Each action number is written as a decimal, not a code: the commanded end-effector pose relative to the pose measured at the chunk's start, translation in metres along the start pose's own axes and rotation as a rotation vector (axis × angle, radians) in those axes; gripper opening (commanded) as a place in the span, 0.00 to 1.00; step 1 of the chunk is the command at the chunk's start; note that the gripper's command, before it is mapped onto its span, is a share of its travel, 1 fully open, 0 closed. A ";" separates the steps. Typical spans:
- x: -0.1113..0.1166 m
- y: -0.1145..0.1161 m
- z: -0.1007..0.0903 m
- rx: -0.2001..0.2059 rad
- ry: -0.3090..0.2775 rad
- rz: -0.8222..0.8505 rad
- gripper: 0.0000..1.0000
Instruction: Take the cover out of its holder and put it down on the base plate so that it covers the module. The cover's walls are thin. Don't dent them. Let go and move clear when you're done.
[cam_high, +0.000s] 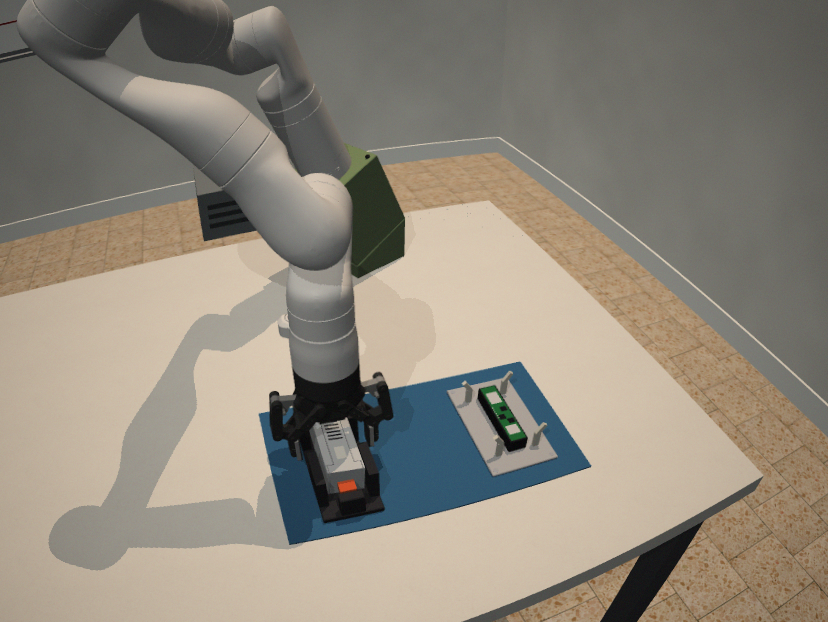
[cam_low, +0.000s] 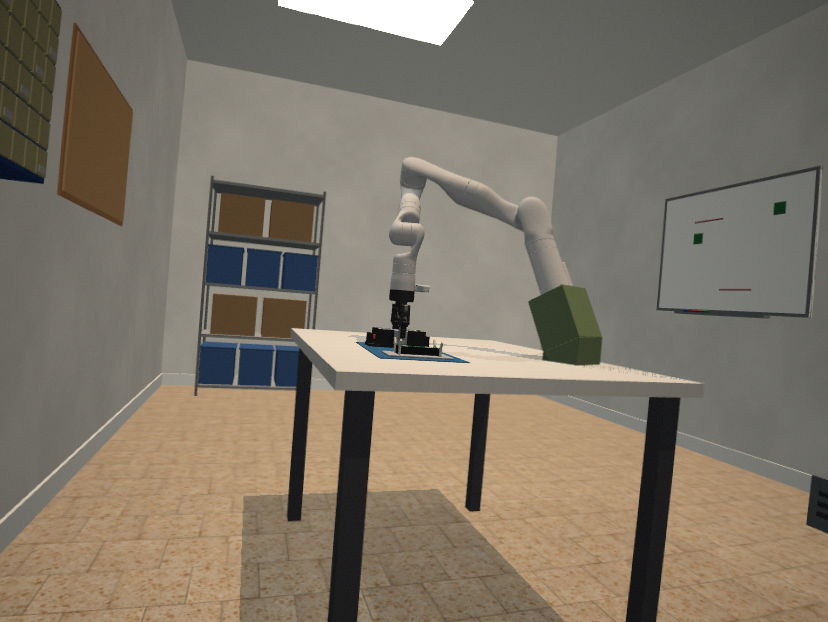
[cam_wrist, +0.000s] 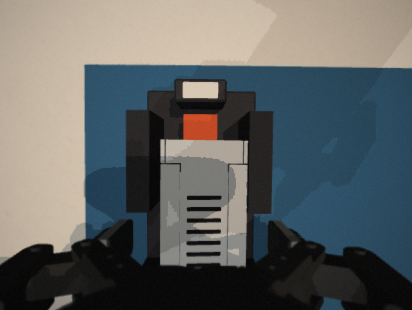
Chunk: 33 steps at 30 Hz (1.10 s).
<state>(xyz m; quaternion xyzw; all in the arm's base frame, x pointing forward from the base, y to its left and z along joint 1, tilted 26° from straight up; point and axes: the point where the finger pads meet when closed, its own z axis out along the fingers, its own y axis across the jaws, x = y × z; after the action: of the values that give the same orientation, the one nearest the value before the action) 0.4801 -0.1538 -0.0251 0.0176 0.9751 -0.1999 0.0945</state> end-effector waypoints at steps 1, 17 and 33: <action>-0.001 0.000 -0.001 0.000 -0.002 0.000 1.00; -0.001 0.000 -0.001 0.000 -0.002 0.000 0.70; -0.001 0.000 -0.001 0.000 -0.002 0.000 0.70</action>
<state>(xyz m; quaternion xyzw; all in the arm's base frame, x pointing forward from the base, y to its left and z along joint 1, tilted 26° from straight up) 0.4801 -0.1536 -0.0246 0.0176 0.9751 -0.1999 0.0945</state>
